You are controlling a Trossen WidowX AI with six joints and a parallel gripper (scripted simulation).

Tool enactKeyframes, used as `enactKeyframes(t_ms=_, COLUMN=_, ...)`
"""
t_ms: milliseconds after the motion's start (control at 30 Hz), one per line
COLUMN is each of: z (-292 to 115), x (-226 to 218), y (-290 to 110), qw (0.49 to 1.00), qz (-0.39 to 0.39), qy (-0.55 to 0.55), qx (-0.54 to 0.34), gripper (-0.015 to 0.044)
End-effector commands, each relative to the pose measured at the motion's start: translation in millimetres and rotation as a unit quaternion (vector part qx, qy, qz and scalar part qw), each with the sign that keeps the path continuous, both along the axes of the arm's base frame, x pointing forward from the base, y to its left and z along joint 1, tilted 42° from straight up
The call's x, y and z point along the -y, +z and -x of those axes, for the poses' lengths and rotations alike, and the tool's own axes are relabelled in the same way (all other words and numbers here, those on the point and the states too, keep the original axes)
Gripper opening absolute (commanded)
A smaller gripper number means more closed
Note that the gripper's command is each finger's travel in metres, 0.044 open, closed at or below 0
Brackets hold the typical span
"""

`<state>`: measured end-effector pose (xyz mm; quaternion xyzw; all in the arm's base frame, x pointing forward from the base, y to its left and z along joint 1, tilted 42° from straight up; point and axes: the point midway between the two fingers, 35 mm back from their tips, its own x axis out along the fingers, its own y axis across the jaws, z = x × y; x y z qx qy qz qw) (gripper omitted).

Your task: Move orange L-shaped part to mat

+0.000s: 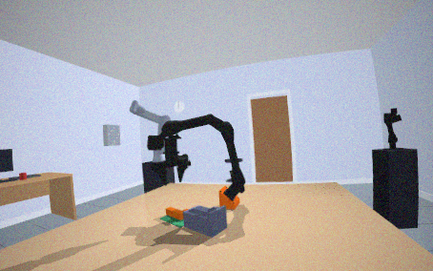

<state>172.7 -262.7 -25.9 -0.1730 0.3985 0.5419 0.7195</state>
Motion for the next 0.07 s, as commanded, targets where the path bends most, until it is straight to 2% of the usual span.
enactKeyframes(t_ms=0, z=0.1, x=0.2, y=-0.2, qw=1.0, qz=0.001, qy=-0.001, qx=0.0, gripper=0.04)
enactKeyframes(t_ms=33, z=0.1, x=0.2, y=-0.2, qw=1.0, qz=0.001, qy=-0.001, qx=0.0, gripper=0.04)
